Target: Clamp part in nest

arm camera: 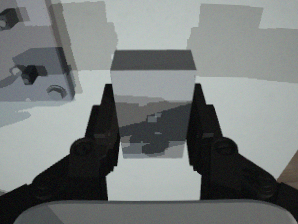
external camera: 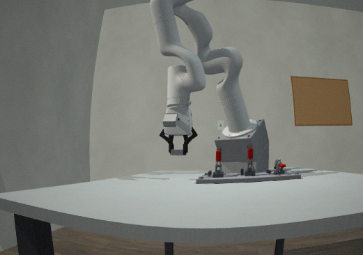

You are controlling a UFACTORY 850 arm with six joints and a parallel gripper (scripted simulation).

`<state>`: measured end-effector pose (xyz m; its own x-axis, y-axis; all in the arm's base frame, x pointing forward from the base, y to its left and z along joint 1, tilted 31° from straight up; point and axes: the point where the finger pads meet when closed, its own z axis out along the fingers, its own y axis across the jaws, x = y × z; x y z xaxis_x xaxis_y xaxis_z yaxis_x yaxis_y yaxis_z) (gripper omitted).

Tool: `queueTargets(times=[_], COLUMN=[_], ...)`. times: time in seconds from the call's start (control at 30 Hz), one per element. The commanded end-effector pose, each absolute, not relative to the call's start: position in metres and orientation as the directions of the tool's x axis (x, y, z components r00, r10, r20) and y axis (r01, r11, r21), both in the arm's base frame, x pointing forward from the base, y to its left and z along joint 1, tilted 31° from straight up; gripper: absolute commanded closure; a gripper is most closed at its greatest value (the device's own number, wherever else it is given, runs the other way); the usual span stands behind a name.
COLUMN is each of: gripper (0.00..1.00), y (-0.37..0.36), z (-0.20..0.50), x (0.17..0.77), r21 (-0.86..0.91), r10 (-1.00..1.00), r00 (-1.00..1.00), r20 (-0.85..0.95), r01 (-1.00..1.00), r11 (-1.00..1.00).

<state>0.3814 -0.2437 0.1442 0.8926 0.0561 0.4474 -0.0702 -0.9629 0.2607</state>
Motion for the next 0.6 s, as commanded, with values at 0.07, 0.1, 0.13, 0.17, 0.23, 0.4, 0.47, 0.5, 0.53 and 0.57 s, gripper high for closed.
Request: queueTargets(times=[0.07, 0.1, 0.13, 0.17, 0.23, 0.4, 0.47, 0.5, 0.53, 0.57], gripper=[1.00, 1.00, 1.00, 1.00, 1.00, 1.00, 1.00, 1.00, 1.00, 1.00], y=[-0.239, -0.239, -0.239, -0.237, -0.232, -0.214, -0.204, -0.198, -0.192, -0.185], z=[0.143, 0.143, 0.143, 0.142, 0.141, 0.135, 0.132, 0.131, 0.129, 0.127], x=[0.382, 0.382, 0.382, 0.382, 0.383, 0.385, 0.386, 0.386, 0.387, 0.387], r21=[0.261, 0.261, 0.261, 0.261, 0.261, 0.261, 0.261, 0.261, 0.261, 0.261], r10=[0.056, 0.056, 0.056, 0.056, 0.056, 0.056, 0.056, 0.056, 0.056, 0.056], r00=[0.892, 0.892, 0.892, 0.892, 0.892, 0.892, 0.892, 0.892, 0.892, 0.892], r20=[0.448, 0.448, 0.448, 0.448, 0.448, 0.448, 0.448, 0.448, 0.448, 0.448], r01=[-0.070, -0.070, -0.070, -0.070, -0.070, -0.070, -0.070, -0.070, -0.070, -0.070], r11=[-0.963, -0.963, -0.963, -0.963, -0.963, -0.963, -0.963, -0.963, -0.963, -0.963])
